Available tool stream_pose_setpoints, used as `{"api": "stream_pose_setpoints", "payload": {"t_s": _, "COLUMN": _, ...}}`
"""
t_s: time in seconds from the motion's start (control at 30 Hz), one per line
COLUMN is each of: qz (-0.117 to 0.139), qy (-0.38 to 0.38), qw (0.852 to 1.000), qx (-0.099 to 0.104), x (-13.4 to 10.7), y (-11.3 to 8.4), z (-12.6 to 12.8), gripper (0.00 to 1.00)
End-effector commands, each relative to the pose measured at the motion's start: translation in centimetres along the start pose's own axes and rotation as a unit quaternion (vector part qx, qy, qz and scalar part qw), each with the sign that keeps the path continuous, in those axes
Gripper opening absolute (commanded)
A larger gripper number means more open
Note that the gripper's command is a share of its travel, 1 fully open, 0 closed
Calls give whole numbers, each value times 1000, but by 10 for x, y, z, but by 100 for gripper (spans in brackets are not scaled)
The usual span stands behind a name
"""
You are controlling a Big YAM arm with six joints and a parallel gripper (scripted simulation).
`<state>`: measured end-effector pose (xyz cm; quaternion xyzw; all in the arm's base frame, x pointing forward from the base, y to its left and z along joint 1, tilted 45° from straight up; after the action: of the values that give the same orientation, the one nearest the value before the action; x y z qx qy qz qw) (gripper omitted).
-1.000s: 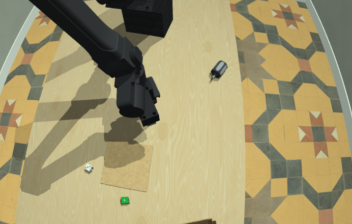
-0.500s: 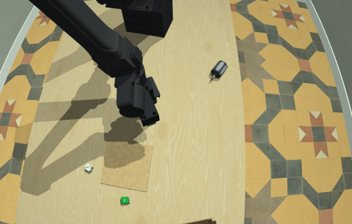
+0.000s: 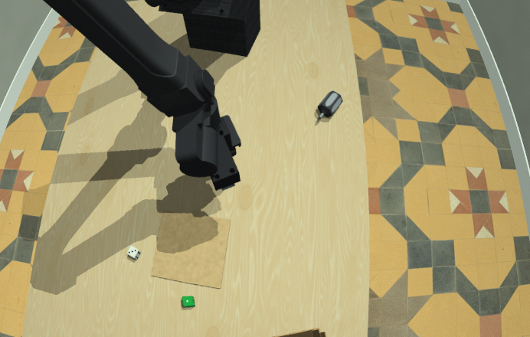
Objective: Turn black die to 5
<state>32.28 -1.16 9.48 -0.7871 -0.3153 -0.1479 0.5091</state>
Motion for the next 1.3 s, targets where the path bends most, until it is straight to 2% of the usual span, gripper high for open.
{"api": "stream_pose_setpoints", "payload": {"t_s": 0.0, "qz": -8, "qy": 1, "qw": 1000, "qx": -5, "x": 6, "y": 0, "z": -5, "gripper": 34}}
{"api": "stream_pose_setpoints", "payload": {"t_s": 1.27, "qz": -7, "qy": 1, "qw": 1000, "qx": -4, "x": 8, "y": -1, "z": -7, "gripper": 34}}
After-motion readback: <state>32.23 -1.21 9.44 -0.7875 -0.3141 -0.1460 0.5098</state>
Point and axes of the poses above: the point where the finger pads meet when closed, its own y axis out along the fingers, its own z axis across the jaws, x = y × z, the point moved 9 cm from there along -y, back along the fingers, and after that the axes turned 2 degrees about y, right-handed, at the moved point
